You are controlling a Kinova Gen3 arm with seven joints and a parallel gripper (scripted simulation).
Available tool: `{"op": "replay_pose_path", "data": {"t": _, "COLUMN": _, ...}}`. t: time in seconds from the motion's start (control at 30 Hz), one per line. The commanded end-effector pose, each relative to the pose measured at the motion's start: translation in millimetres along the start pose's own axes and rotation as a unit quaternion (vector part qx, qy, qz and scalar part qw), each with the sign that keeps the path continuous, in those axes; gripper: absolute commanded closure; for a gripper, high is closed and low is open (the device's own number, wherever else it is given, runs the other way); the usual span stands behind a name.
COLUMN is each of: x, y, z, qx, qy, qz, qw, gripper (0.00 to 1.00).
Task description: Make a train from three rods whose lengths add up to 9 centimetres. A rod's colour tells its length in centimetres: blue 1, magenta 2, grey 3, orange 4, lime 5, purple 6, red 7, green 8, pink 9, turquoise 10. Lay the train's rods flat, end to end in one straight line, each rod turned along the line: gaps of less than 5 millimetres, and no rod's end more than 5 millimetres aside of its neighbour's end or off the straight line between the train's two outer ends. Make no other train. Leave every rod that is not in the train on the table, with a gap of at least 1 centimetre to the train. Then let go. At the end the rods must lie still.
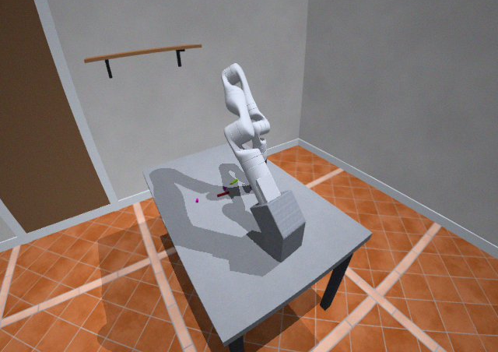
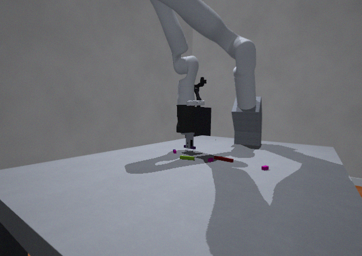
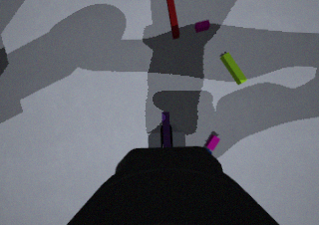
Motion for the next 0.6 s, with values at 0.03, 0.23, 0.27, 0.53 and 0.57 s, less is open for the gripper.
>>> {"op": "replay_pose_path", "data": {"t": 0.03, "x": -10.0, "y": -2.6, "z": 3.0, "qx": 0.000, "qy": -0.005, "qz": -0.004, "qw": 1.000, "gripper": 0.76}}
{"op": "replay_pose_path", "data": {"t": 0.23, "x": -30.8, "y": -2.4, "z": 2.8, "qx": 0.000, "qy": -0.005, "qz": -0.004, "qw": 1.000, "gripper": 0.76}}
{"op": "replay_pose_path", "data": {"t": 0.27, "x": -34.3, "y": -2.4, "z": 2.8, "qx": 0.000, "qy": -0.005, "qz": -0.004, "qw": 1.000, "gripper": 0.76}}
{"op": "replay_pose_path", "data": {"t": 0.53, "x": -53.5, "y": -2.2, "z": 2.6, "qx": 0.000, "qy": -0.005, "qz": -0.004, "qw": 1.000, "gripper": 0.76}}
{"op": "replay_pose_path", "data": {"t": 0.57, "x": -56.3, "y": -2.2, "z": 2.6, "qx": 0.000, "qy": -0.005, "qz": -0.004, "qw": 1.000, "gripper": 0.76}}
Point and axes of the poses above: the point where the finger pads meet when closed, its own x axis out along the fingers, its own z axis across the jaws, y = z × x, the point moved 8 cm from there along -x, back along the fingers, and after that the axes turned 3 degrees about -x, right-handed, at the moved point
